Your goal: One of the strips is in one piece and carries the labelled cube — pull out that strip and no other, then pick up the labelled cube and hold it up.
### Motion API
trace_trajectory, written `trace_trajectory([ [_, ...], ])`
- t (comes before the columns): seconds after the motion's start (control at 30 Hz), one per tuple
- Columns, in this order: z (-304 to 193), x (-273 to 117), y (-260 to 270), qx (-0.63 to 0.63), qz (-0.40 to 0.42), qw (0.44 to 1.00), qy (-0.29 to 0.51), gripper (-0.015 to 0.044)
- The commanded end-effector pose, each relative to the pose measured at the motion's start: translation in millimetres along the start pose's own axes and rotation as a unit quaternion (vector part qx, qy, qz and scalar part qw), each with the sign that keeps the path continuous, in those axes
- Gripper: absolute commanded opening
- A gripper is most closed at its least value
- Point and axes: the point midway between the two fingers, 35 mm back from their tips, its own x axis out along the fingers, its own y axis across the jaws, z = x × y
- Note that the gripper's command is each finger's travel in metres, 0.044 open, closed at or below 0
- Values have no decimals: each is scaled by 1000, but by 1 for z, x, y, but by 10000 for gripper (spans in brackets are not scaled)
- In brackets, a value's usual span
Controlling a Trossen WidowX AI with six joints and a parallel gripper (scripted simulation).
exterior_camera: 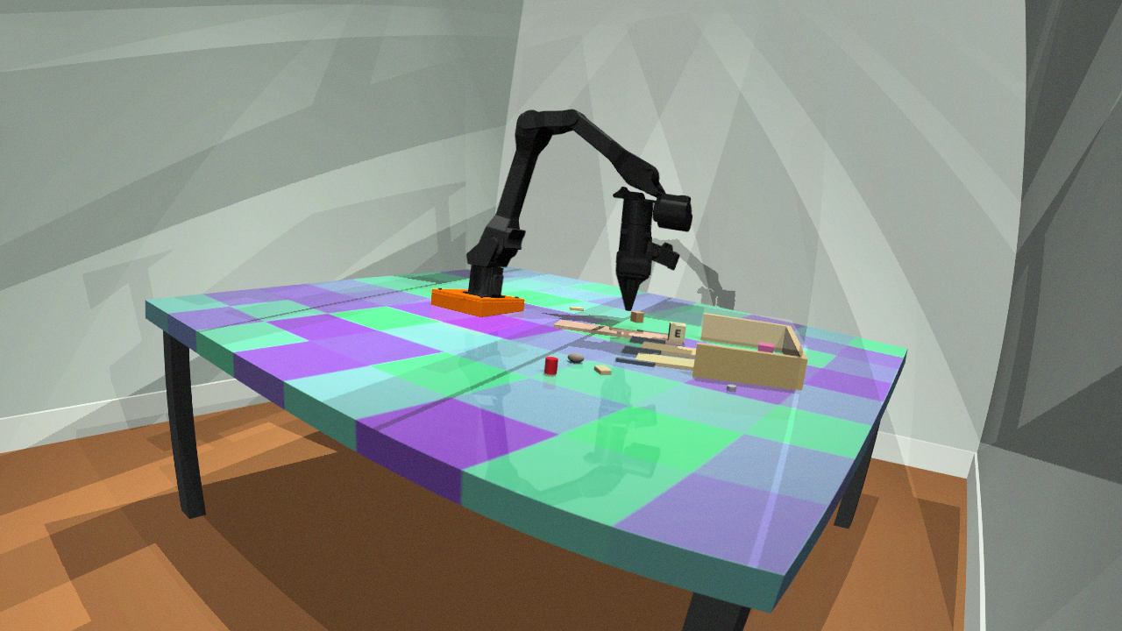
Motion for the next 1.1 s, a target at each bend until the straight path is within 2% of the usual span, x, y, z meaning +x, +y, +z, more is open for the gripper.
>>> trace_trajectory([
  [0.0, 16, -2, -3, 2, -1, 1000, 0, 440],
  [0.9, 97, -14, -19, 2, -2, 1000, -3, 440],
  [1.07, 98, -8, -19, 2, -2, 1000, -3, 309],
])
